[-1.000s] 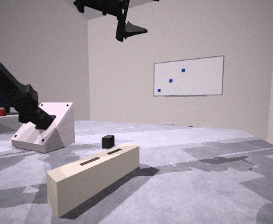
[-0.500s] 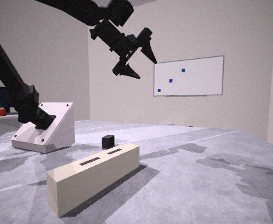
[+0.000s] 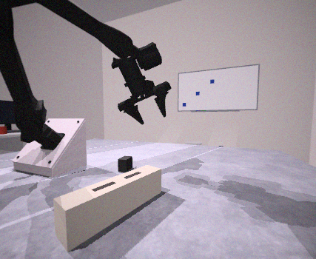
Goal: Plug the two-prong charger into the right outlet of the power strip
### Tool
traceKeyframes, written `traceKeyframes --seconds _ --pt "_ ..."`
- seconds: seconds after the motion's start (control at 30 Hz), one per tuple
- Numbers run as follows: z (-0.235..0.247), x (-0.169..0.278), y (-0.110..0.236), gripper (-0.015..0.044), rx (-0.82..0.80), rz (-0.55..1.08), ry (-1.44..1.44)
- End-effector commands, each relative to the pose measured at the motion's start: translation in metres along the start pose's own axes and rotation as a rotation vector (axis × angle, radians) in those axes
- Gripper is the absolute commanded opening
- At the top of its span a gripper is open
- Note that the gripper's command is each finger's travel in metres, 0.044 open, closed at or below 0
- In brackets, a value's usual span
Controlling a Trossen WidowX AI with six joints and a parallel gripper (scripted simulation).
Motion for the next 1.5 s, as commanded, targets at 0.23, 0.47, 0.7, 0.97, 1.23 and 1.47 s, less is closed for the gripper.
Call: traceKeyframes --seconds 0.23,0.47,0.7,0.97,1.23,1.47 --pt "0.05 0.042 -0.04 0.044 -0.177 0.299 0.15" --pt "0.073 0.066 -0.051 0.044 -0.262 0.445 0.24" --pt "0.072 0.066 -0.053 0.044 -0.262 0.445 0.24" --pt "0.074 0.07 -0.065 0.044 -0.262 0.446 0.24" --pt "0.076 0.073 -0.073 0.044 -0.262 0.445 0.24" --pt "0.078 0.078 -0.083 0.044 -0.262 0.445 0.24"
Point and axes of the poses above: the point midway between the two fingers, 35 mm back from their tips, its own y axis back along the fingers, its own z axis across the jaws, x = y × z, the point moved 4 cm from there along y, back along the fingers, and after that the axes turned 8 degrees about -y, right-handed, at the moved point
